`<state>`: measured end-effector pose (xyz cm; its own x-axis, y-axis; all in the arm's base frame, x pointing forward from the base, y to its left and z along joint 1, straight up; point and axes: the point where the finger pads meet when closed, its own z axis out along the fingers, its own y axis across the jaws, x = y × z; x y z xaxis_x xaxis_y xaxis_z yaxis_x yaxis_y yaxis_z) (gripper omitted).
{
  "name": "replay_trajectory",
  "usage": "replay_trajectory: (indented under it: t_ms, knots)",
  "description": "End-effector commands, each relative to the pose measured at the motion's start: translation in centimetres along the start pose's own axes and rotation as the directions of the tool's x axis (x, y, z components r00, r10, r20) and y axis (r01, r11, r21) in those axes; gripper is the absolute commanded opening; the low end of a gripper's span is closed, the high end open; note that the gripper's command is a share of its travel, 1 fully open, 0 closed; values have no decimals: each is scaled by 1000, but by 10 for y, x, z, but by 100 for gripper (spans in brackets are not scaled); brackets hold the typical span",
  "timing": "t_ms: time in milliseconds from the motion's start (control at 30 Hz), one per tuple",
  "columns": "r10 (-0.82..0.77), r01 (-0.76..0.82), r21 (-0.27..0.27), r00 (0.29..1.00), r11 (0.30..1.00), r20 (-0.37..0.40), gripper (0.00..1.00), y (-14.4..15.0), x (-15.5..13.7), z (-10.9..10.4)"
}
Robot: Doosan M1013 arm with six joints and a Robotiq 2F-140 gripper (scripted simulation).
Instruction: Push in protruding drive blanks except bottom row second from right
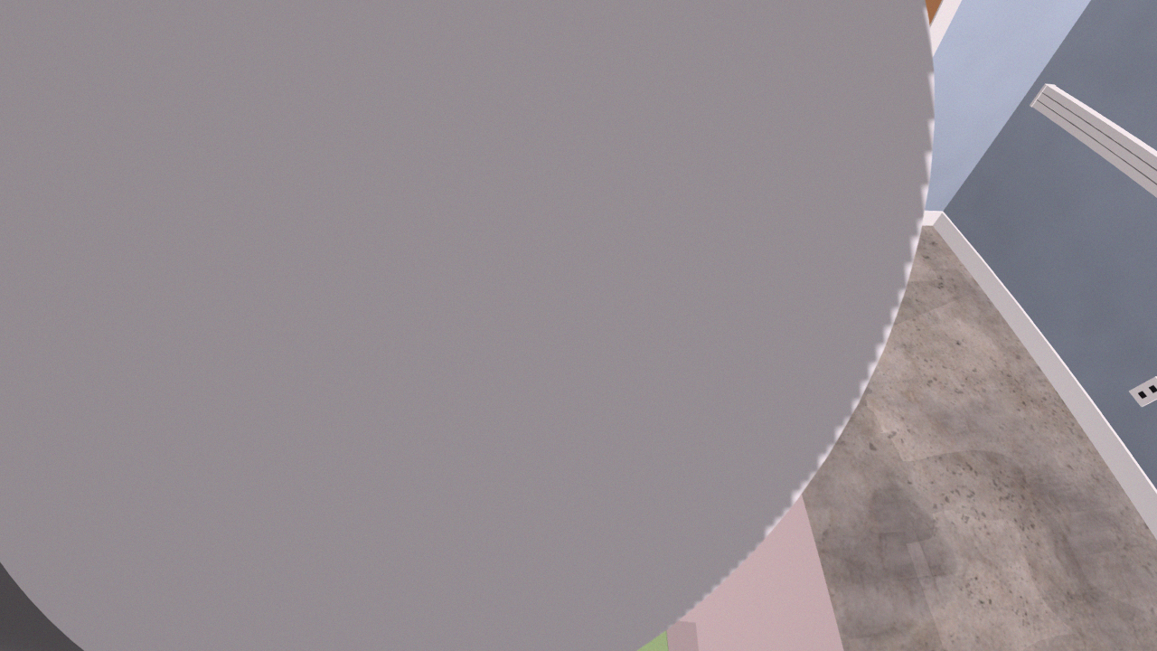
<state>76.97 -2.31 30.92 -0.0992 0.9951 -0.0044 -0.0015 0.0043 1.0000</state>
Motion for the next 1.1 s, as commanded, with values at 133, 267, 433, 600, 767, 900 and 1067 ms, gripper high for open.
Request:
replay_trajectory:
  t_ms: [133, 267, 433, 600, 767, 900, 1067]
  knots:
    - [-2, 2, 1, 1000, 1000, 4, 10, 0, -1, 2]
    - [-2, 2, 1, 1000, 1000, 4, 10, 0, -1, 2]
    - [-2, 2, 1, 1000, 1000, 4, 10, 0, -1, 2]
    - [-2, 2, 1, 1000, 1000, 4, 10, 0, -1, 2]
    - [-2, 2, 1, 1000, 1000, 4, 10, 0, -1, 1]
    - [-2, 2, 1, 1000, 1000, 4, 10, 0, 0, -1]
    - [-2, 2, 1, 1000, 1000, 4, 10, 0, 0, -20]
